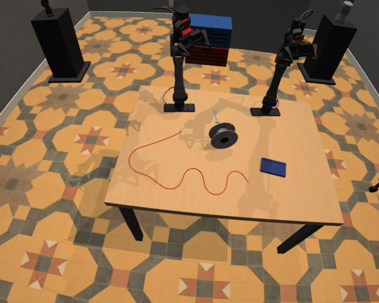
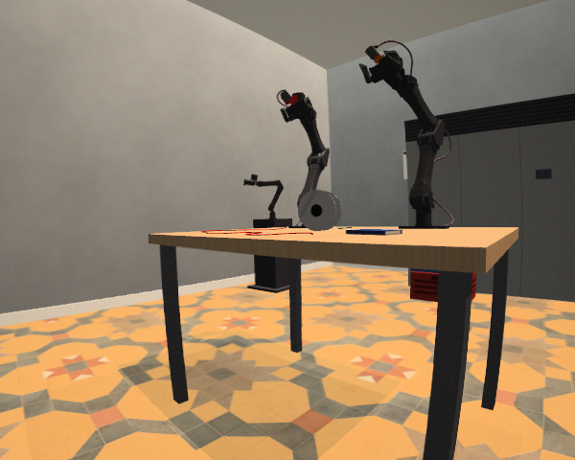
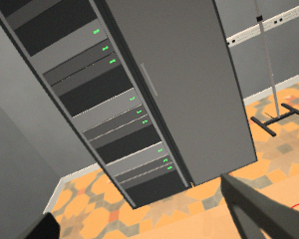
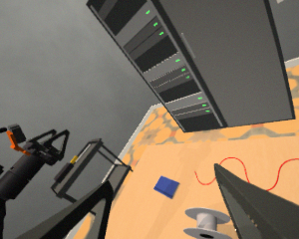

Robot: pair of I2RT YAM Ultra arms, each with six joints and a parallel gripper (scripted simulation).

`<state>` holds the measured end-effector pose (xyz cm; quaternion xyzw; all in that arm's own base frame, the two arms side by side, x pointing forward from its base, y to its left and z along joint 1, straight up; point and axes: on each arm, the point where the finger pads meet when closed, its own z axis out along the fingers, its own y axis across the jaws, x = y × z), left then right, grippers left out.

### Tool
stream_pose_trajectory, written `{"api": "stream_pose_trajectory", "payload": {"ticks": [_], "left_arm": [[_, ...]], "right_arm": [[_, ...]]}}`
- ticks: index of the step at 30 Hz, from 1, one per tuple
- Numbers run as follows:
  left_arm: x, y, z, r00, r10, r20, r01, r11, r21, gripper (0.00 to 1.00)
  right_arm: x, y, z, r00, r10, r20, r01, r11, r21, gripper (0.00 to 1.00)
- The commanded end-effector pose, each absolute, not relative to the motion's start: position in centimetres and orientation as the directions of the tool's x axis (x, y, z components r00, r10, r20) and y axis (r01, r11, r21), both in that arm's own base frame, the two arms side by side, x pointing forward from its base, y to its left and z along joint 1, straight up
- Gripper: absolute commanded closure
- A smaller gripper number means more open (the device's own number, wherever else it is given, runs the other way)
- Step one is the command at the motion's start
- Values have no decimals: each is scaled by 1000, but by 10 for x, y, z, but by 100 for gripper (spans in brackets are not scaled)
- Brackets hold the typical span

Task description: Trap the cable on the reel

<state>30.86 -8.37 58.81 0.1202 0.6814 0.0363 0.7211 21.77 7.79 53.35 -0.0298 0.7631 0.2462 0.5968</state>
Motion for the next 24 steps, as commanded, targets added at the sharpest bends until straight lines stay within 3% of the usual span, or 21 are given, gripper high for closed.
{"api": "stream_pose_trajectory", "payload": {"ticks": [1,10,24], "left_arm": [[260,-86,584,1,154,-988,259,954,149,0],[180,-73,594,11,43,-999,374,926,44,0],[137,-63,595,12,-12,-1000,424,906,-6,0]], "right_arm": [[195,55,555,-166,156,-974,-264,944,196,0],[169,26,581,-43,51,-998,-141,988,57,0],[151,12,594,14,-4,-1000,-74,997,-5,0]]}}
